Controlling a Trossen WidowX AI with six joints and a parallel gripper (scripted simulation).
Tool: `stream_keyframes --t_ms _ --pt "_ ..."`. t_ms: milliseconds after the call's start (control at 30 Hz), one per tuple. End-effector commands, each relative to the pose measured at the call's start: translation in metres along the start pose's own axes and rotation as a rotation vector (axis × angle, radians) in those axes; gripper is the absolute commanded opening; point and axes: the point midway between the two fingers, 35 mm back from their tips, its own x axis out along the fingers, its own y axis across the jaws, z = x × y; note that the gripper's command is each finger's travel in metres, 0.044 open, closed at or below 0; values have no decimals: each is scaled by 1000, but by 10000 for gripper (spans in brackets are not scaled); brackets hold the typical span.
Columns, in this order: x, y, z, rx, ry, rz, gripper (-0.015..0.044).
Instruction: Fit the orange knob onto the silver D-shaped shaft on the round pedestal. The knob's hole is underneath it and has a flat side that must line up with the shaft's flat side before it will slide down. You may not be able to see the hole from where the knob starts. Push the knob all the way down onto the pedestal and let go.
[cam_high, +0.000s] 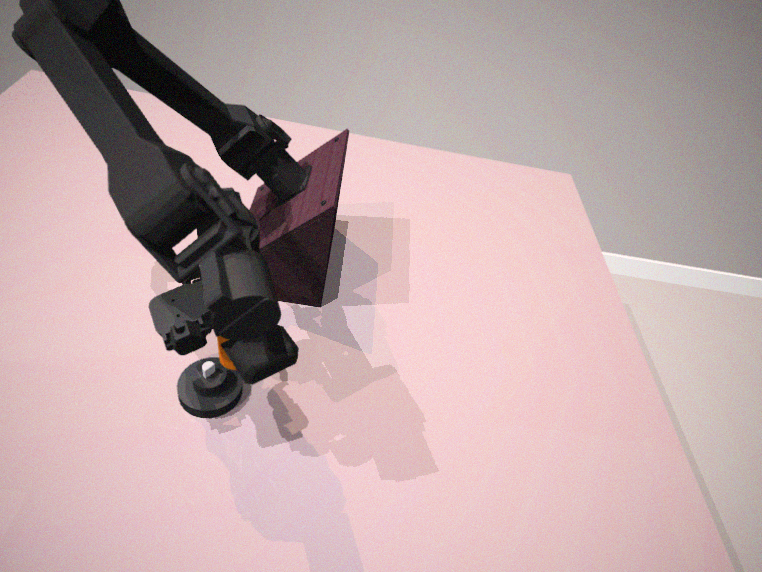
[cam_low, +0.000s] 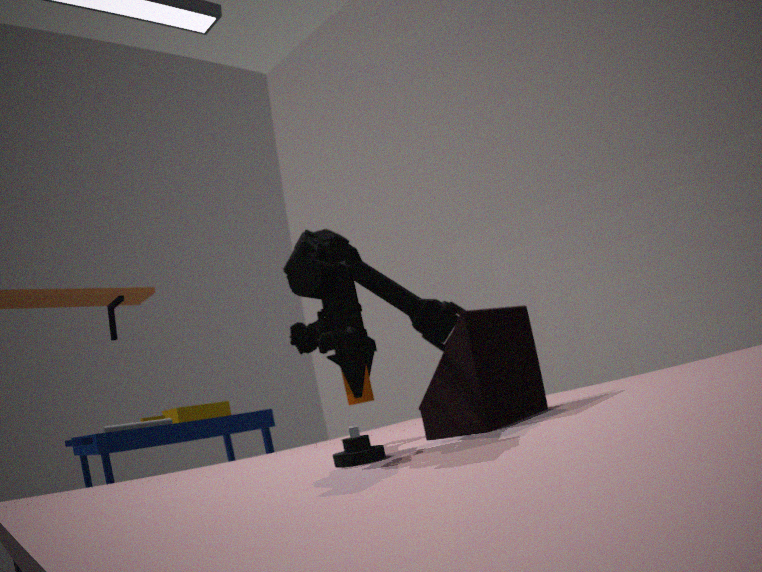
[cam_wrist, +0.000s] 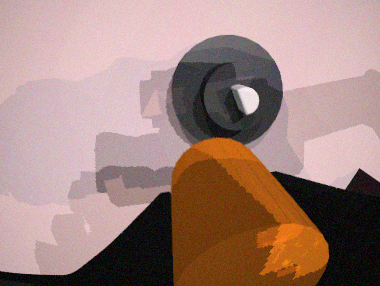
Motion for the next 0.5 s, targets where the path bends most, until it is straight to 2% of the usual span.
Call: stream_keyframes --t_ms 0,467 --pt "3 -9 10 -2 -10 0 0" --pt "11 -26 25 73 -18 -10 0"
